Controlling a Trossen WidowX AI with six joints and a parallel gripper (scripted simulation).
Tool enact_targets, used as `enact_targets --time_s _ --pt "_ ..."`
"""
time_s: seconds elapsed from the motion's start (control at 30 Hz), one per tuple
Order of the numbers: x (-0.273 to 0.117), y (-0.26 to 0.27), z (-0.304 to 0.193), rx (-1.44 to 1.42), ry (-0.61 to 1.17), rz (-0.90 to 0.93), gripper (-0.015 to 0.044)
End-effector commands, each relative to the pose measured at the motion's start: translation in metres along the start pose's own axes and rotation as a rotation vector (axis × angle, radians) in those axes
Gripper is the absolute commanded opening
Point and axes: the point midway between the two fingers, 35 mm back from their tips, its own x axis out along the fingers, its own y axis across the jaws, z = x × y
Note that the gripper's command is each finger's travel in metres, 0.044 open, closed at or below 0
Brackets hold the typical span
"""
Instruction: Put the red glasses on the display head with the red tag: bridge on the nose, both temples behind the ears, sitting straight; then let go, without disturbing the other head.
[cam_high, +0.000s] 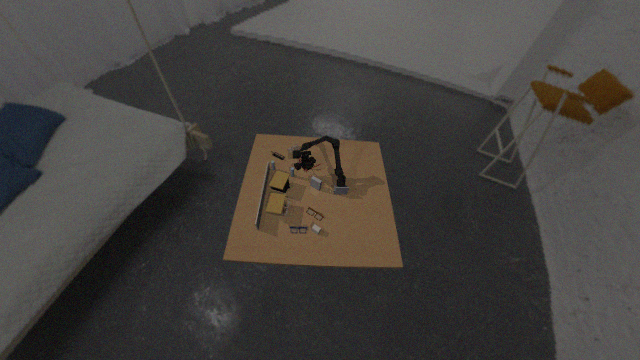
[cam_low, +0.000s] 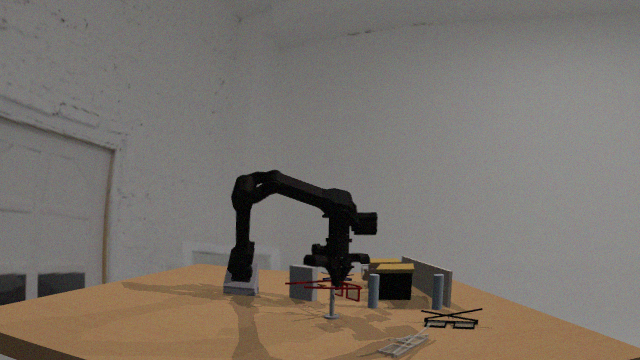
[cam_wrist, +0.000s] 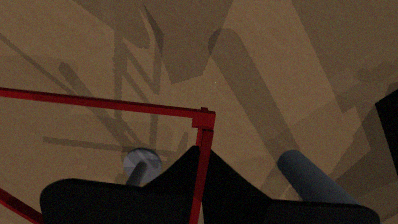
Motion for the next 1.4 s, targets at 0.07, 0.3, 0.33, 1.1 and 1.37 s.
enact_targets --time_s 0.07,0.3,0.33,1.1,1.37 --pt "0.003 0.000 0.001 -0.003 0.010 -0.005 0.0000" --pt "0.003 -0.004 0.007 -0.004 0.009 -0.005 0.0000" --pt "0.003 -0.004 0.008 -0.004 0.009 -0.005 0.0000" --pt "0.003 -0.014 0.024 -0.004 0.009 -0.005 0.0000" --pt "0.003 -0.016 0.031 -0.004 0.008 -0.005 0.0000"
